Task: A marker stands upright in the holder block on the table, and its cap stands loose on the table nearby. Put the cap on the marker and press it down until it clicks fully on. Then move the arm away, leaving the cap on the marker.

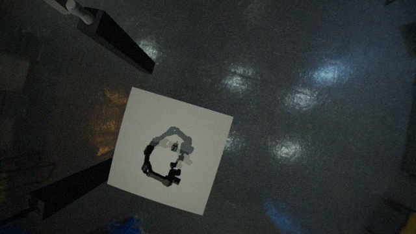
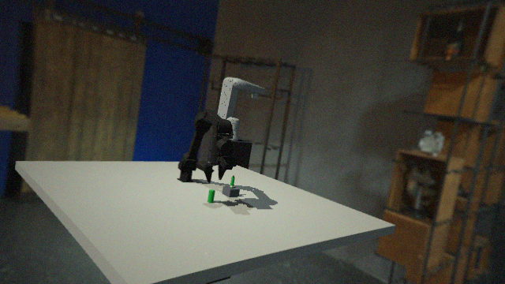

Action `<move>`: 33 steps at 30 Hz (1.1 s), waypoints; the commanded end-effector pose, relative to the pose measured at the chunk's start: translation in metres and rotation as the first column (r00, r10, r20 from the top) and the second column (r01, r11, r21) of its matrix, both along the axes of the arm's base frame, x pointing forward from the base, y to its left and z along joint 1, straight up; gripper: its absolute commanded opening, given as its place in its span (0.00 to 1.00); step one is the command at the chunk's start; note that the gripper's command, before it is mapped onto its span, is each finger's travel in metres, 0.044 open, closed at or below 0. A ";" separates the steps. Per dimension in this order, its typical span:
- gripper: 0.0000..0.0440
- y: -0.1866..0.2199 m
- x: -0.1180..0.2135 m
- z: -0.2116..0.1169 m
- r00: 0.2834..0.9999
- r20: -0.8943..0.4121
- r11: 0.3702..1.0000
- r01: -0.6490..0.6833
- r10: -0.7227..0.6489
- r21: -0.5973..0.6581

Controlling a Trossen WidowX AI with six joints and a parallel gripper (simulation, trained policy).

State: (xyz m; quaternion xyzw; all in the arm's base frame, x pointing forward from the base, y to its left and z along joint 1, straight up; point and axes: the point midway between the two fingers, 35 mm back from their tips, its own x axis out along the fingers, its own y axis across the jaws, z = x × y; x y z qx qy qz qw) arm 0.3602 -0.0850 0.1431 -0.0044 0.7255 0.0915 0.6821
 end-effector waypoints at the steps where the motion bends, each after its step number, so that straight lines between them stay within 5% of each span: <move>1: 0.68 -0.003 0.001 -0.011 1.000 -0.019 1.000 -0.016 0.016 -0.017; 22: 0.55 -0.002 -0.006 -0.072 0.985 -0.103 0.989 -0.141 0.137 -0.032; 30: 0.13 -0.001 -0.007 -0.064 0.981 -0.081 0.982 -0.180 0.175 -0.062; 33: 0.11 0.001 -0.003 -0.054 0.979 -0.059 0.977 -0.198 0.194 -0.079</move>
